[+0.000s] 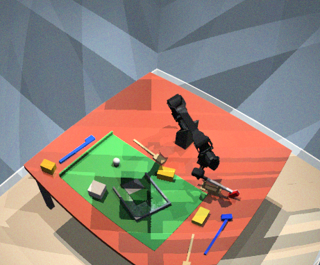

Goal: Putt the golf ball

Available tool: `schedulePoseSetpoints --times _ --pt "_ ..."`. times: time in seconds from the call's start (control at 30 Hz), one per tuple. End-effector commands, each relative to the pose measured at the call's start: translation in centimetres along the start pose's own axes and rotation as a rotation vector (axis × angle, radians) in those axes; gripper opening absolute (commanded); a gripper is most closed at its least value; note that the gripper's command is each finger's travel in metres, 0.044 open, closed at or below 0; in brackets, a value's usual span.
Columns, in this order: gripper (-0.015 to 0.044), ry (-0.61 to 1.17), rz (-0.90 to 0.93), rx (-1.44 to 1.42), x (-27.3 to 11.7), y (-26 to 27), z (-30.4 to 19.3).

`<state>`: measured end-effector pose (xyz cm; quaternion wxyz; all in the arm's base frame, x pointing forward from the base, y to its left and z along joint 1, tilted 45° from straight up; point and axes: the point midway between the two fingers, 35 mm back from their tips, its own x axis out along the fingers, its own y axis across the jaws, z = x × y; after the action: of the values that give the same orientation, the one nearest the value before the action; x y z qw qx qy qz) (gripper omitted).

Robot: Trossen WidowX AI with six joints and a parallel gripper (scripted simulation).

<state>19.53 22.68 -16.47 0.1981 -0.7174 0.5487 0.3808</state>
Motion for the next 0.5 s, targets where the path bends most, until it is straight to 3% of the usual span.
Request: schedulePoseSetpoints --times 0.0,0.47 --pt "0.044 0.011 0.007 -0.006 1.1 0.2 -0.3" --pt "0.044 0.012 0.007 -0.006 3.5 0.2 -0.4"
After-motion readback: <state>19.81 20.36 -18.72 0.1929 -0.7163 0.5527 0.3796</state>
